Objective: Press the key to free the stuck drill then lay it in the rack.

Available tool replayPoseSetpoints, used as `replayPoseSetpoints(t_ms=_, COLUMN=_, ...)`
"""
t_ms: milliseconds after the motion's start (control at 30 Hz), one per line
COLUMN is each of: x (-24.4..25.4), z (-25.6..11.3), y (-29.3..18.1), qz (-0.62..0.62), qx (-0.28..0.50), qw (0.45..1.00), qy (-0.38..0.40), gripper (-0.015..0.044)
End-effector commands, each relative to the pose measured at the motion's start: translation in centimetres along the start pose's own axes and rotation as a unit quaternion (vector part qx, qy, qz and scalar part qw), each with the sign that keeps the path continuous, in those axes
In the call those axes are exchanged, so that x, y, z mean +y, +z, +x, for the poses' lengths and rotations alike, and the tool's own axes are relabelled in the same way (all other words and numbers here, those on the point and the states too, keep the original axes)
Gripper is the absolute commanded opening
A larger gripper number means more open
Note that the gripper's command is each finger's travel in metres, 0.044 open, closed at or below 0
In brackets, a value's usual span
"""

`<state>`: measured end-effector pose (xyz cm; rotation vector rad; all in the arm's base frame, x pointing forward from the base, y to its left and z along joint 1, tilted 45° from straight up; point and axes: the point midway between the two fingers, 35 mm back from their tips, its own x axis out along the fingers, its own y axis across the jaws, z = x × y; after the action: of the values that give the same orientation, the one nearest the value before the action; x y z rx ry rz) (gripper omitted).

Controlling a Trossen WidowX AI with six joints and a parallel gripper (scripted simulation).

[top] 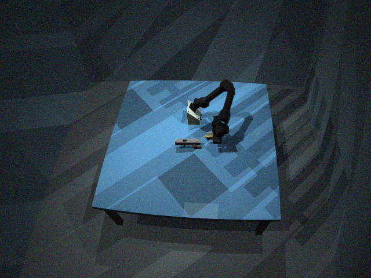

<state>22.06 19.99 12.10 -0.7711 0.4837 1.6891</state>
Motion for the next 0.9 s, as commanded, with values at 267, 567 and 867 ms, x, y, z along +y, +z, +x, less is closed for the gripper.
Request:
replayPoseSetpoints(t_ms=267, x=2.0, z=-0.1, y=0.5, qz=0.001, qx=-0.002, qw=1.0, qy=-0.002, gripper=0.0)
replayPoseSetpoints(t_ms=567, x=3.4, z=-0.2, y=0.9, qz=0.001, qx=-0.002, qw=1.0, qy=-0.002, gripper=0.0)
replayPoseSetpoints(t_ms=867, x=4.8, z=-0.3, y=1.3, qz=0.001, qx=-0.002, qw=1.0, qy=-0.001, gripper=0.0)
